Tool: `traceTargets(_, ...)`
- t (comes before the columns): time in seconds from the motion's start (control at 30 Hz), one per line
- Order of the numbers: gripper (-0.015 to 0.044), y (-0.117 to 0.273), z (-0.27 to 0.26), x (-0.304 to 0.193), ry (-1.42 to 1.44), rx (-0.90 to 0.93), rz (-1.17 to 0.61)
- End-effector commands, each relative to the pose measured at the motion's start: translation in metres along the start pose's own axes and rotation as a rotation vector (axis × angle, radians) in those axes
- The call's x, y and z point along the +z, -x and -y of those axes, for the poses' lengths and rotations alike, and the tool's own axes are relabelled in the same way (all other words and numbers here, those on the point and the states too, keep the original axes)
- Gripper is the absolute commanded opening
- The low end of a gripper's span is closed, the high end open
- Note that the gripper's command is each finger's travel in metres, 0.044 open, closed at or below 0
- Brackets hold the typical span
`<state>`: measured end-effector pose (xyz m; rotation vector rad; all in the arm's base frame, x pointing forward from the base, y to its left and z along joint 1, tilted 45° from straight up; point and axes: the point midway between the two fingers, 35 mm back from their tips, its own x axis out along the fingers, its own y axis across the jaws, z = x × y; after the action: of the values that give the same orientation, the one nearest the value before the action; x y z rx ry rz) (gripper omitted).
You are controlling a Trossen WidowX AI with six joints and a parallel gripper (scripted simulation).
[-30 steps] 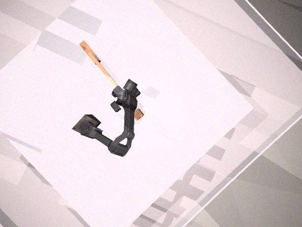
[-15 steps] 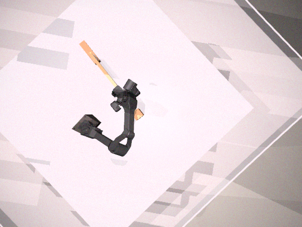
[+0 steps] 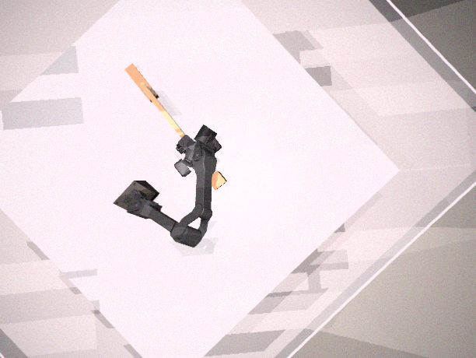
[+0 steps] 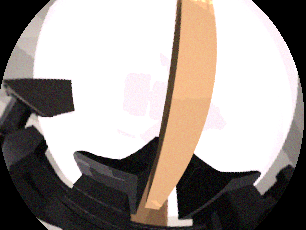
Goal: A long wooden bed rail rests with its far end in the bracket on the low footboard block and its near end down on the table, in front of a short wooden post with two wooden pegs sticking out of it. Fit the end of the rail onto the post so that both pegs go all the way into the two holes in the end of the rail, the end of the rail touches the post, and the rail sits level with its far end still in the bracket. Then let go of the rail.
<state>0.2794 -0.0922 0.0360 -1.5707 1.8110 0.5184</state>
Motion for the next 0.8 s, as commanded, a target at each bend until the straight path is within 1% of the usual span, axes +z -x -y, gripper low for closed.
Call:
traceTargets(0.0, 0.0000, 0.0015, 0.0004, -0.0016, 0.002, -0.005, 0.000)
traceTargets(0.77, 0.0000, 0.0042, 0.0003, -0.0023, 0.002, -0.005, 0.000)
